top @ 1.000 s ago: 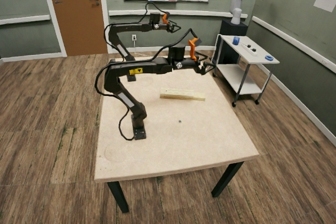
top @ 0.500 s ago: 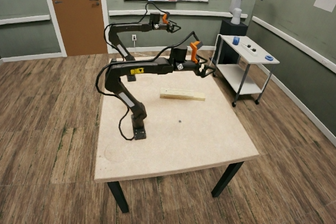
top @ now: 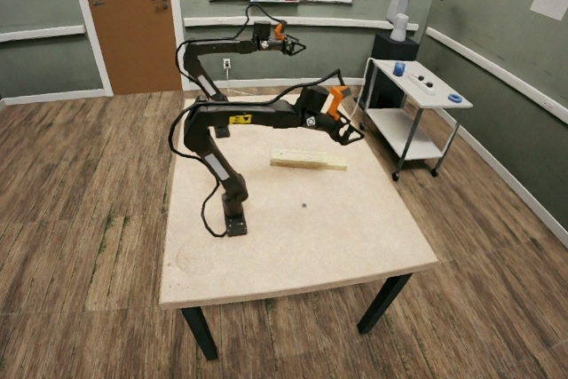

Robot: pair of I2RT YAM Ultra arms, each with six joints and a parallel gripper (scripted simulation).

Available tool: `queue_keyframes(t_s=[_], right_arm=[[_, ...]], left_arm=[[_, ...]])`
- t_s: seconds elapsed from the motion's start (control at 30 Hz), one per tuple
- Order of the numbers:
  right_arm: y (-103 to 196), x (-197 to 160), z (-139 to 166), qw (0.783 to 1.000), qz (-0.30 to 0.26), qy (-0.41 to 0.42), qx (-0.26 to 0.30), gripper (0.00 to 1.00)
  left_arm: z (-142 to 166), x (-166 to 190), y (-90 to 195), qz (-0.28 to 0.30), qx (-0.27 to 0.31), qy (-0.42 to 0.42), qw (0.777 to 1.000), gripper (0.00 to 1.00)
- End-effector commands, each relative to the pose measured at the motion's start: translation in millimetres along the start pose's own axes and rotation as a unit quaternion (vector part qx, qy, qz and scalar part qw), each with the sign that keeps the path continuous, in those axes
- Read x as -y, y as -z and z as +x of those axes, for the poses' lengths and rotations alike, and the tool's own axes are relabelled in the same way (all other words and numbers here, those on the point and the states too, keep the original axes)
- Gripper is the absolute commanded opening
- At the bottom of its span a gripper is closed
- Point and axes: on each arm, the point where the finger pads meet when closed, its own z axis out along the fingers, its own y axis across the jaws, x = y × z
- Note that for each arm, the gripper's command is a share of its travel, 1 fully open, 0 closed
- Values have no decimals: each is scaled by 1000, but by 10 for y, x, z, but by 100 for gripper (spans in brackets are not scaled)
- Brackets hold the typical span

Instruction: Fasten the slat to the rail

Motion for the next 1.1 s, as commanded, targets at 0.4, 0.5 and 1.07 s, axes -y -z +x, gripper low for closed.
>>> queue_keyframes(t_s=[0.4, 0.5, 1.07], right_arm=[[-186, -15, 803, 989, -14, 41, -145, 100], [-196, -21, 951, 984, -18, 48, -172, 100], [-134, -56, 1684, 946, -48, 83, -309, 100]], left_arm=[[-120, -13, 43, 1, 19, -1, 1000, 100], [-120, -13, 43, 1, 19, -1, 1000, 100], [-120, -13, 43, 1, 19, -1, 1000, 100]])
